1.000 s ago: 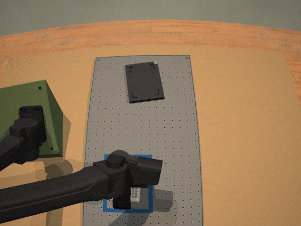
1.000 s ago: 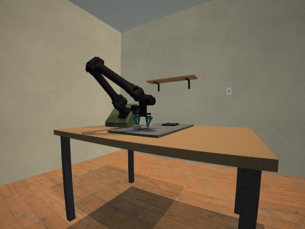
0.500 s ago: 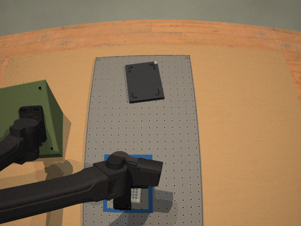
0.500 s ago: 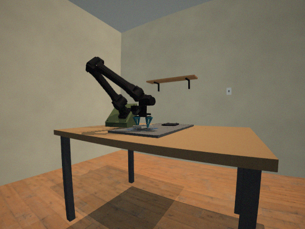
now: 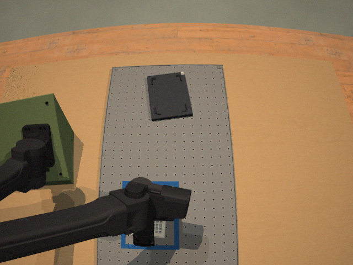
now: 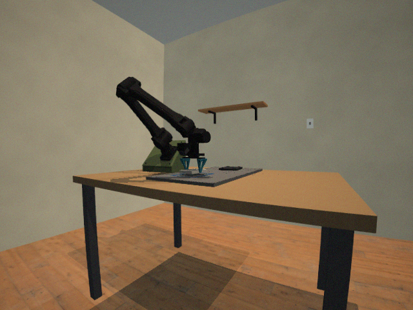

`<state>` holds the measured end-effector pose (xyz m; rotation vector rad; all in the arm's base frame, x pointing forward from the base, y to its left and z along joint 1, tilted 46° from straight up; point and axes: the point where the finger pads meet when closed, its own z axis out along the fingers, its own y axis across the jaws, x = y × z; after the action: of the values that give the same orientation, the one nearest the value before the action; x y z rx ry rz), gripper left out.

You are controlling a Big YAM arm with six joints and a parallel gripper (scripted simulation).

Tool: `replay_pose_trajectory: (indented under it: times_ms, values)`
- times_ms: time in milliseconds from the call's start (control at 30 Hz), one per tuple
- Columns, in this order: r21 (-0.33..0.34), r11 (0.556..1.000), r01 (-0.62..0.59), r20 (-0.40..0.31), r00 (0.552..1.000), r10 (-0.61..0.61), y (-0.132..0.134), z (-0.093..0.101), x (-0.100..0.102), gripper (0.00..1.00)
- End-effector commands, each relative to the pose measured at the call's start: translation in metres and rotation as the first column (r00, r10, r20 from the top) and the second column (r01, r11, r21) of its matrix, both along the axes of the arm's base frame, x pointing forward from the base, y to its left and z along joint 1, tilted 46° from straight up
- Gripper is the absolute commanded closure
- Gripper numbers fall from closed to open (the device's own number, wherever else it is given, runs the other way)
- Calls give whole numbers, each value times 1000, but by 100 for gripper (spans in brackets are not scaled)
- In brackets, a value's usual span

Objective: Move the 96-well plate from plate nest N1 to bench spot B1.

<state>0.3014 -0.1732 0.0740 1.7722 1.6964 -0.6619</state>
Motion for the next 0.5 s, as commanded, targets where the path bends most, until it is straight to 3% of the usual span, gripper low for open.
replay_pose_trajectory:
  times_ms: [0,467]
  values:
    - [-4,1000,-2,13,1000,2,-3,1,4,100]
    - [-4,1000,2,17,1000,-2,-6,0,5,100]
